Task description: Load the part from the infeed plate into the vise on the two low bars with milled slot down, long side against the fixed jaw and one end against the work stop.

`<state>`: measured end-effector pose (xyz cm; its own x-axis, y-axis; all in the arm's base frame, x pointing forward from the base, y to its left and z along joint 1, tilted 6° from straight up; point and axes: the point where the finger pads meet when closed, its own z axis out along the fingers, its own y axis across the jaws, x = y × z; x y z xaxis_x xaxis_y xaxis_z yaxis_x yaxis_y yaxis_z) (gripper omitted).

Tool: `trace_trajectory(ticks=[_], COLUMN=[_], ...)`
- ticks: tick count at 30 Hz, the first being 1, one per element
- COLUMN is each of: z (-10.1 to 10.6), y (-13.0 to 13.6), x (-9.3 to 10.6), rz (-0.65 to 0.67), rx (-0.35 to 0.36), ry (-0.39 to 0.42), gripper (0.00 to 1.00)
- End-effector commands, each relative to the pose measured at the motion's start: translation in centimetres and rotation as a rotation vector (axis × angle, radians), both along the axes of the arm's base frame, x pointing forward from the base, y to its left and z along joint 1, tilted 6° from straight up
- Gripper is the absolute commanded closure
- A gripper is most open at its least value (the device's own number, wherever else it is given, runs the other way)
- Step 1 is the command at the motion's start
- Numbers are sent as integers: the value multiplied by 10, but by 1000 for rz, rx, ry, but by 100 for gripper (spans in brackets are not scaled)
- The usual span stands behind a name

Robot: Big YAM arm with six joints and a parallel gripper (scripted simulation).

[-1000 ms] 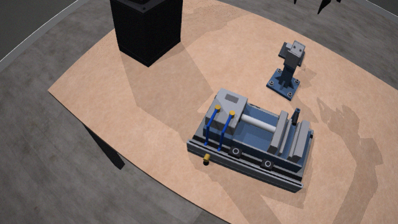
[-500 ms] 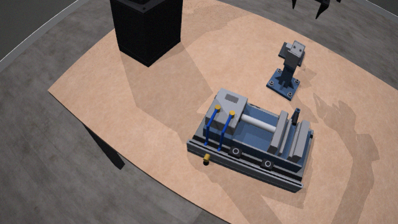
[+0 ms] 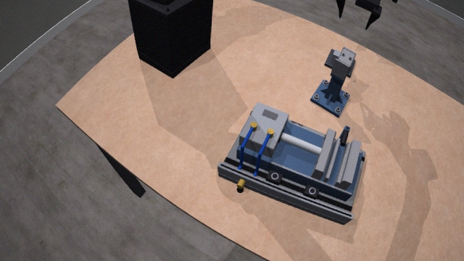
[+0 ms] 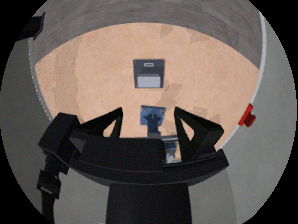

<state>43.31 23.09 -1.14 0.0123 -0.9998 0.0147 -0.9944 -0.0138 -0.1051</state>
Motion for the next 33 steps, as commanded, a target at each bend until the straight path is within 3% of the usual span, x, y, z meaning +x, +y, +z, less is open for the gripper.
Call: trace_trajectory(ticks=[1, 3, 4, 10, 33], z=[-12, -12, -6, -30, -79], y=[-4, -4, 4, -5, -2], x=[3, 3, 16, 5, 16], rz=[1, 1, 2, 1, 2], rx=[2, 2, 16, 2, 7], ry=[4, 4, -22, 4, -6], gripper=[19, 19, 19, 19, 19])
